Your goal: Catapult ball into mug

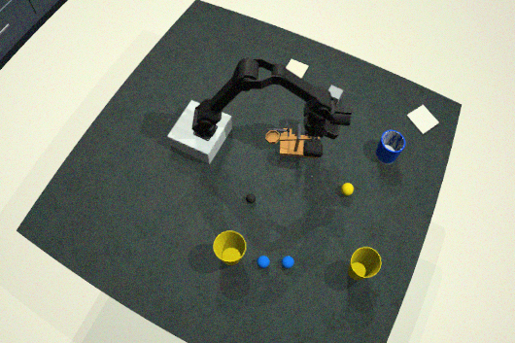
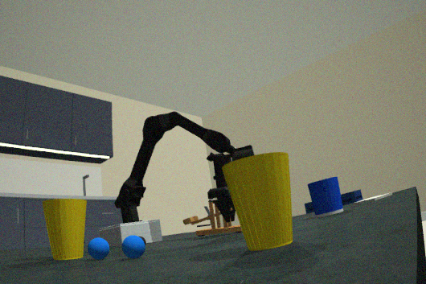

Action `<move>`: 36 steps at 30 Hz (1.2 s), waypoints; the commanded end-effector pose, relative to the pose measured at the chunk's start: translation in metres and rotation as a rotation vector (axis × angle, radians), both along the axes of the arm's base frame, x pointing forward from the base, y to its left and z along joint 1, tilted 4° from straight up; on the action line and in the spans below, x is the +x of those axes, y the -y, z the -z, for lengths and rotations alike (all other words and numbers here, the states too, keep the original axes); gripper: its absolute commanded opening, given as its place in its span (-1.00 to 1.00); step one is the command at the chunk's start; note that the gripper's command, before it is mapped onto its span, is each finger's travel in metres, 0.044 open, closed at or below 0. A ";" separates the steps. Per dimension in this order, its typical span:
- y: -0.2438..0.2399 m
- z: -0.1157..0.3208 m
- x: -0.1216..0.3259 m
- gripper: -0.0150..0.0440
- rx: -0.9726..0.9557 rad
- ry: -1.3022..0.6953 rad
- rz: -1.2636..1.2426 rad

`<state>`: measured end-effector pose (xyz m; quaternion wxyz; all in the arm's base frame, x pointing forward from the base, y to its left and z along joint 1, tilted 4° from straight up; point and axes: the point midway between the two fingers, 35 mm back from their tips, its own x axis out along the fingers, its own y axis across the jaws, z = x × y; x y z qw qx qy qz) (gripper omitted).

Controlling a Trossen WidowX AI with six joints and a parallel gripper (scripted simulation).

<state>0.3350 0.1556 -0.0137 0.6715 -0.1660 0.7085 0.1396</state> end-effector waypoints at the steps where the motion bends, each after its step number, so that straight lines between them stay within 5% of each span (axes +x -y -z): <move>1: -0.004 -0.040 0.006 -0.49 0.013 0.027 0.000; 36: -0.003 0.005 0.005 -0.49 0.014 0.023 0.000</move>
